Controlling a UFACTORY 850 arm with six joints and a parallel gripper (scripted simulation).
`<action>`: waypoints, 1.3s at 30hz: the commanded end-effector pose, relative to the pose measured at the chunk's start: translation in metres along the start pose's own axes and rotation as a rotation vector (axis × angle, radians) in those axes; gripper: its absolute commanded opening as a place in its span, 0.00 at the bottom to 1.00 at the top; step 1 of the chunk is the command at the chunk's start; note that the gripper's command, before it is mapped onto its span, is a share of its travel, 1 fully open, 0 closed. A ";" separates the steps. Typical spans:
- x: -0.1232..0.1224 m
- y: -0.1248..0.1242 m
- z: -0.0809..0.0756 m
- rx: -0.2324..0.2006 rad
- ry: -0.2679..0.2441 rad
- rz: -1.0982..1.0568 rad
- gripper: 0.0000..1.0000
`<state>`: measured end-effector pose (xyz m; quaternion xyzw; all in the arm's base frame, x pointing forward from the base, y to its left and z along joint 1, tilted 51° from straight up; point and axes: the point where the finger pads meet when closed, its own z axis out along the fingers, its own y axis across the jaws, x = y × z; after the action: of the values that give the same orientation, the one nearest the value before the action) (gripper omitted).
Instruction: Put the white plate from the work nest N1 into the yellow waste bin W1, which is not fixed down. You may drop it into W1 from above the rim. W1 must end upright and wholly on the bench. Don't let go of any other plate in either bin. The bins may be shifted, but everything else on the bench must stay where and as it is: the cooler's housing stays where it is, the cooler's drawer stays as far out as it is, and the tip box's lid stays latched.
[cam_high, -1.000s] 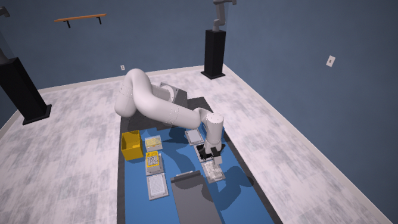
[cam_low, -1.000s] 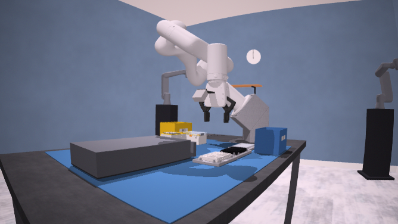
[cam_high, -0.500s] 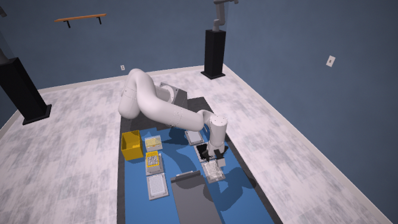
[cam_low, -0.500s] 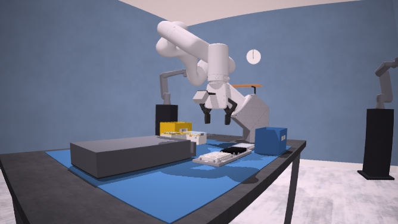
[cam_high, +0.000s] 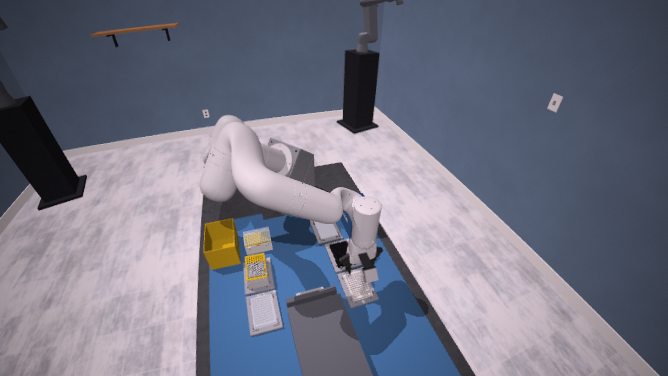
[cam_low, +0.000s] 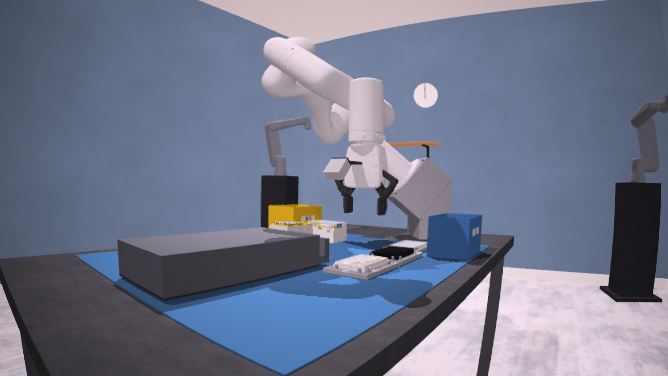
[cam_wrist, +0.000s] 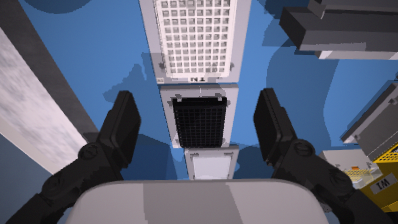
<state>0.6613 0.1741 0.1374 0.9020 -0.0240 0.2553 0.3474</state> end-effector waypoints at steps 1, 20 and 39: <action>0.001 0.000 0.005 0.001 0.001 0.001 1.00; 0.001 0.000 0.033 0.001 0.001 0.001 1.00; 0.001 0.000 0.061 0.001 0.002 0.001 1.00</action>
<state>0.6866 0.1378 0.1017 0.9019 -0.0240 0.2555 0.3474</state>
